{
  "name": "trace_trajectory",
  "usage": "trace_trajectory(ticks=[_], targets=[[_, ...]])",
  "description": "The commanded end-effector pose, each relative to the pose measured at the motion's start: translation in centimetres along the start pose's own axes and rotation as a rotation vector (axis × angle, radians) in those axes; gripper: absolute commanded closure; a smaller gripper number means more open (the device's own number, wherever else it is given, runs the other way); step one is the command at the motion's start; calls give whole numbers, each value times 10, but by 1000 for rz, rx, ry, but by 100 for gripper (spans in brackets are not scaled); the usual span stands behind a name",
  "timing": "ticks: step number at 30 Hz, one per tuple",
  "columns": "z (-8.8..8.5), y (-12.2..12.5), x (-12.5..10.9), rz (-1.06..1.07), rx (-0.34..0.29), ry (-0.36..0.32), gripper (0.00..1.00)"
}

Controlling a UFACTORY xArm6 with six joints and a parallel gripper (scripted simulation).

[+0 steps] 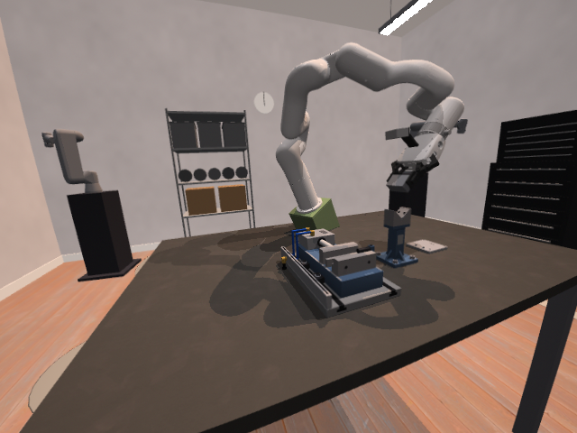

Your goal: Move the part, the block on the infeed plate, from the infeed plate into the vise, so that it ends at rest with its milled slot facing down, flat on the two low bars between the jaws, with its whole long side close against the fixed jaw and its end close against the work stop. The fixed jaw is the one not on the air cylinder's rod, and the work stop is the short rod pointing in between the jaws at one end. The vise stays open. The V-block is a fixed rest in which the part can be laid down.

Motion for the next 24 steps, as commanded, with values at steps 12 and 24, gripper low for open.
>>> trace_trajectory(ticks=[12,24], targets=[[-1,-2,-5,2,-9,55,100],[-1,-2,-6,2,-11,64,100]])
Point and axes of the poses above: the point where the finger pads meet when closed, its own z axis out along the fingers, its own y axis across the jaws, x = y × z, the point moved 9 cm from there along -z, back along the fingers, and after that the axes turned 11 degrees about -z, right-handed, at the moved point
